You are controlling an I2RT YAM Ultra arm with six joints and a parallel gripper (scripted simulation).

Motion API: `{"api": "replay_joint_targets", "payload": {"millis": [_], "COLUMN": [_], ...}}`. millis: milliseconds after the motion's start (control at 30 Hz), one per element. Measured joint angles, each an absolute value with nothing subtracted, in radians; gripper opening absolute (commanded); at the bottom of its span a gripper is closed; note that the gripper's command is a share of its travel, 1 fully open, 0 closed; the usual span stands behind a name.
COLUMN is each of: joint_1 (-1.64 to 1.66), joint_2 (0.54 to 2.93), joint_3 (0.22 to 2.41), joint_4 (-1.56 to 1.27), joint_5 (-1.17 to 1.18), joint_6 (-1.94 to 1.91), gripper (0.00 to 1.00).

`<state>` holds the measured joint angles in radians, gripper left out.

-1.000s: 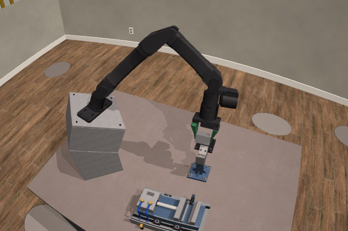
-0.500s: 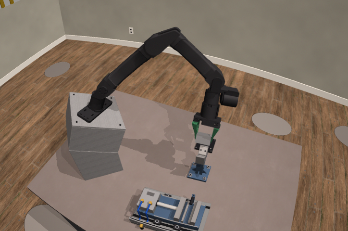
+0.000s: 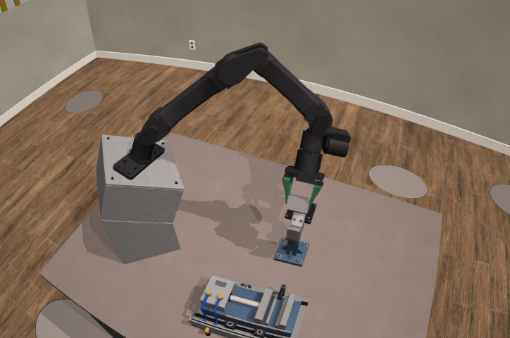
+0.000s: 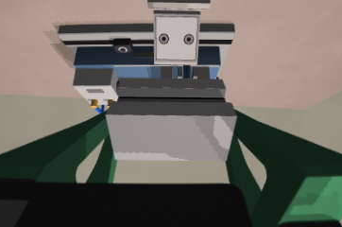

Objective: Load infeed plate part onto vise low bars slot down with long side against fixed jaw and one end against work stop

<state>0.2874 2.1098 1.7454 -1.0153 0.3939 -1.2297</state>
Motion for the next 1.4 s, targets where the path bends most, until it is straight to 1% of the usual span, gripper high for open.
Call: {"api": "replay_joint_targets", "payload": {"millis": [700, 1400], "joint_1": [0.323, 0.327], "joint_2": [2.172, 2.179], "joint_3": [1.816, 1.832], "joint_4": [-1.098, -1.122], "joint_5": [0.513, 0.537], "joint_6": [-1.156, -1.139], "gripper": [0.00, 0.00]}}
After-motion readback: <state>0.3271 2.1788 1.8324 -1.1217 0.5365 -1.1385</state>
